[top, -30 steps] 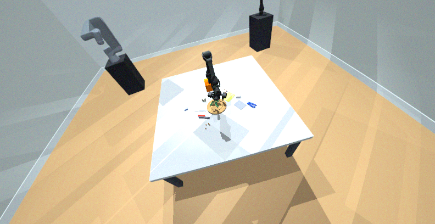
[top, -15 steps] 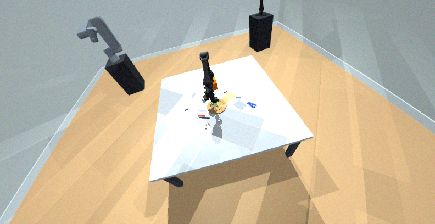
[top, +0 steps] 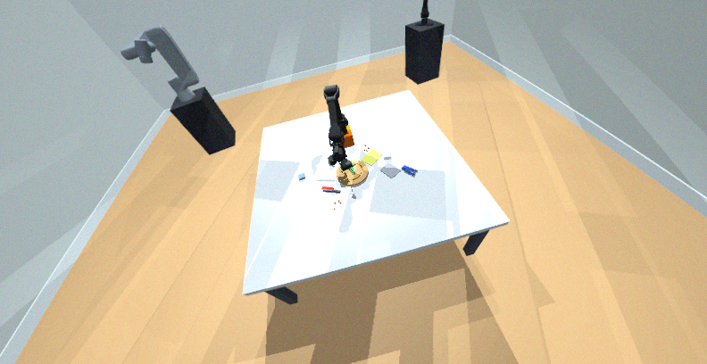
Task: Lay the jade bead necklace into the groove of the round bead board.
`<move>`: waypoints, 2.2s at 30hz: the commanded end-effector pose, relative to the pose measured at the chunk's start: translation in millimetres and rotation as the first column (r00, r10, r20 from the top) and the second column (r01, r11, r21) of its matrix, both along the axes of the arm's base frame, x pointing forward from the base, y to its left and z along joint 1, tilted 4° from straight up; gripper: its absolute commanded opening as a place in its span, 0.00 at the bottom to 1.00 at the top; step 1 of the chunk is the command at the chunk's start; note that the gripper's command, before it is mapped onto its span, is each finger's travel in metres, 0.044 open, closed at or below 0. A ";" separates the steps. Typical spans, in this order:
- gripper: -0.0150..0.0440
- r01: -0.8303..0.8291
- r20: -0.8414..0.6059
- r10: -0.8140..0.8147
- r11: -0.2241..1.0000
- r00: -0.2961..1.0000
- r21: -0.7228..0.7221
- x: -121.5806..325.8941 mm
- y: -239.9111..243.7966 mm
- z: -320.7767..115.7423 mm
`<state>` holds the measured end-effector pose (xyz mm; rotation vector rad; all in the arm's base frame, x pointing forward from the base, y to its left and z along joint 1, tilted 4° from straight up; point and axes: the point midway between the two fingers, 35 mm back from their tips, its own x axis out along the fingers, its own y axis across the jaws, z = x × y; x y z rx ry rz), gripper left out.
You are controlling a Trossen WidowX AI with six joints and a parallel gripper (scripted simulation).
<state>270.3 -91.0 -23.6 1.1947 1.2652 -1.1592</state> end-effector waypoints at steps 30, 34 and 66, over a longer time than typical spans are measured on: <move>0.46 0.006 -0.017 -0.006 1.000 1.000 0.003 -5.2 2.1 -30.7; 0.46 0.006 -0.017 -0.006 1.000 1.000 0.003 -5.2 2.1 -30.7; 0.25 0.001 -0.009 -0.001 1.000 1.000 0.003 -3.0 1.7 -28.7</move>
